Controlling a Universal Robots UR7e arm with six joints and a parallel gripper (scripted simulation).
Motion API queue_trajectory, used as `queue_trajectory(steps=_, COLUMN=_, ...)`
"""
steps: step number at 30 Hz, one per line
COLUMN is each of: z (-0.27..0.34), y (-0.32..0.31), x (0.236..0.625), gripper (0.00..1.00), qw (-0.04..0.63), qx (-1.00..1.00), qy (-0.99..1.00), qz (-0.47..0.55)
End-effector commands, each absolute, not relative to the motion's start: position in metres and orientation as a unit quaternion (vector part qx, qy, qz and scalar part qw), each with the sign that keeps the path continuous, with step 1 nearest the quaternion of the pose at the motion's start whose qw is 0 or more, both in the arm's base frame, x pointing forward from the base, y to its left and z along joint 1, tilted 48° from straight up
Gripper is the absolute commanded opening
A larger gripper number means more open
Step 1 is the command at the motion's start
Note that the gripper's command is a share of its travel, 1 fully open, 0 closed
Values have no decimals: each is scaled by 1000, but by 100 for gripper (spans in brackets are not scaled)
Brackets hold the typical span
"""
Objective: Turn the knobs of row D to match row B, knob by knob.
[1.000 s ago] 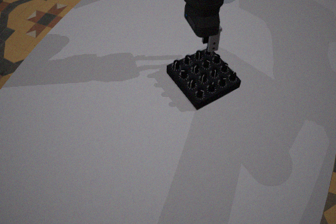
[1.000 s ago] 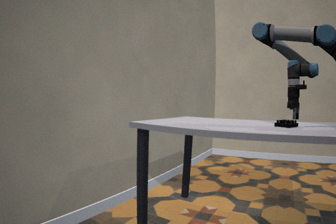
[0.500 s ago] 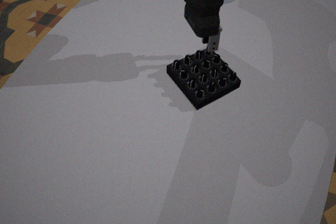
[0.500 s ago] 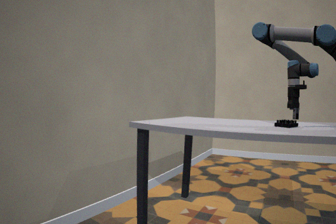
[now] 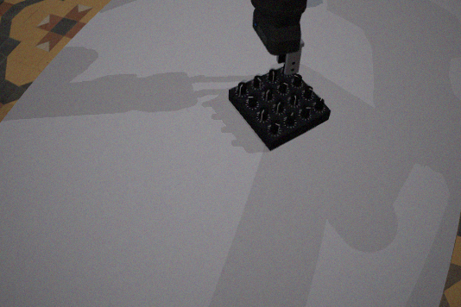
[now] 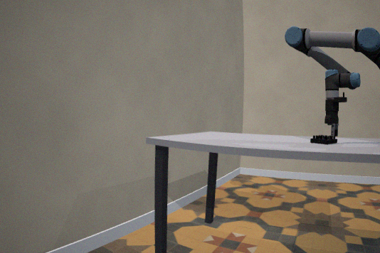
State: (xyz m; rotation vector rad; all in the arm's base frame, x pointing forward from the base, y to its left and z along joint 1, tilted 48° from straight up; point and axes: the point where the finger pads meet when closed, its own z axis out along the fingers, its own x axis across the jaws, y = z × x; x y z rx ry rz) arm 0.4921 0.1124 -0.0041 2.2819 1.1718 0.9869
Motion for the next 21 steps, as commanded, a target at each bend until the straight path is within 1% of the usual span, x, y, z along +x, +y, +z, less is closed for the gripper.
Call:
queue_trajectory(steps=1, z=-6, y=113, x=494, gripper=46, qw=195, qx=814, qy=418, qz=353)
queue_trajectory(steps=21, z=-8, y=112, x=497, gripper=46, qw=195, qx=814, qy=418, qz=353)
